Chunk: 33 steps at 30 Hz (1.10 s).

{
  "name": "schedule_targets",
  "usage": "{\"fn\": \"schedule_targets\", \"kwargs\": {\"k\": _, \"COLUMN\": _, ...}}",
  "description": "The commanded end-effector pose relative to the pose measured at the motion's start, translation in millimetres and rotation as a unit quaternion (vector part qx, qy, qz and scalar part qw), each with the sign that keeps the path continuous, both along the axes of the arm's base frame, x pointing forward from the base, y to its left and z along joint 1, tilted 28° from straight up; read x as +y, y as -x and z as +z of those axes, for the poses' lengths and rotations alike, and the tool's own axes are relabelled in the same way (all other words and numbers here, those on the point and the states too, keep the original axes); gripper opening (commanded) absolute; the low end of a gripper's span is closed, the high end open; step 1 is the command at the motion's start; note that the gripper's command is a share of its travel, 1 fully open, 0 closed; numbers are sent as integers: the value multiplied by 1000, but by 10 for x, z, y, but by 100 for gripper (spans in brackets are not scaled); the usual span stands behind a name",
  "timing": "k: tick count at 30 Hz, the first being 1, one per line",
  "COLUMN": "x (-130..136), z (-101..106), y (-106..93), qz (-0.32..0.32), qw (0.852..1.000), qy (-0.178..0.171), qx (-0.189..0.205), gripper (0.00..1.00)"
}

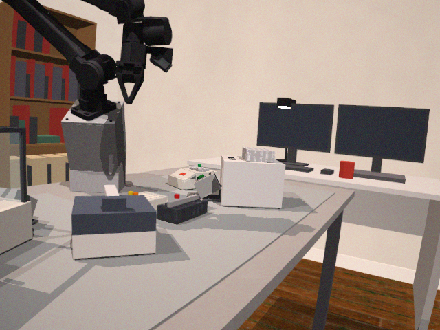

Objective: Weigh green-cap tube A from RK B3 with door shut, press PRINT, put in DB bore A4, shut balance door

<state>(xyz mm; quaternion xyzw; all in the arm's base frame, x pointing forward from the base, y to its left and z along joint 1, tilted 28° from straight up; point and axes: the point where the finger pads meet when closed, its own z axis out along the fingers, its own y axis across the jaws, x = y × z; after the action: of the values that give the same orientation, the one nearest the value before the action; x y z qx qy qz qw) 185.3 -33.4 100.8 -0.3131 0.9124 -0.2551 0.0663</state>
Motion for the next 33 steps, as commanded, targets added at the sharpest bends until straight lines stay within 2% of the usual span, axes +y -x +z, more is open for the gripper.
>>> {"fn": "schedule_targets", "kwargs": {"k": 1, "x": -245, "z": 340, "y": -138, "qz": 33, "qw": 999, "qy": -7, "qx": -14, "gripper": 30}}
{"fn": "schedule_targets", "kwargs": {"k": 6, "x": -672, "z": 529, "y": -92, "qz": 13, "qw": 1000, "qy": -4, "qx": -24, "gripper": 30}}
{"fn": "schedule_targets", "kwargs": {"k": 7, "x": -758, "z": 523, "y": -88, "qz": 13, "qw": 1000, "qy": -5, "qx": -13, "gripper": 30}}
{"fn": "schedule_targets", "kwargs": {"k": 9, "x": -758, "z": 523, "y": -88, "qz": 13, "qw": 1000, "qy": -5, "qx": -13, "gripper": 30}}
{"fn": "schedule_targets", "kwargs": {"k": 24, "x": -2001, "z": 1013, "y": 46, "qz": -36, "qw": 999, "qy": -8, "qx": -28, "gripper": 30}}
{"fn": "schedule_targets", "kwargs": {"k": 26, "x": -2001, "z": 1013, "y": 46, "qz": -36, "qw": 999, "qy": -8, "qx": -28, "gripper": 30}}
{"fn": "schedule_targets", "kwargs": {"k": 33, "x": -2555, "z": 1232, "y": 103, "qz": -55, "qw": 998, "qy": -12, "qx": -34, "gripper": 30}}
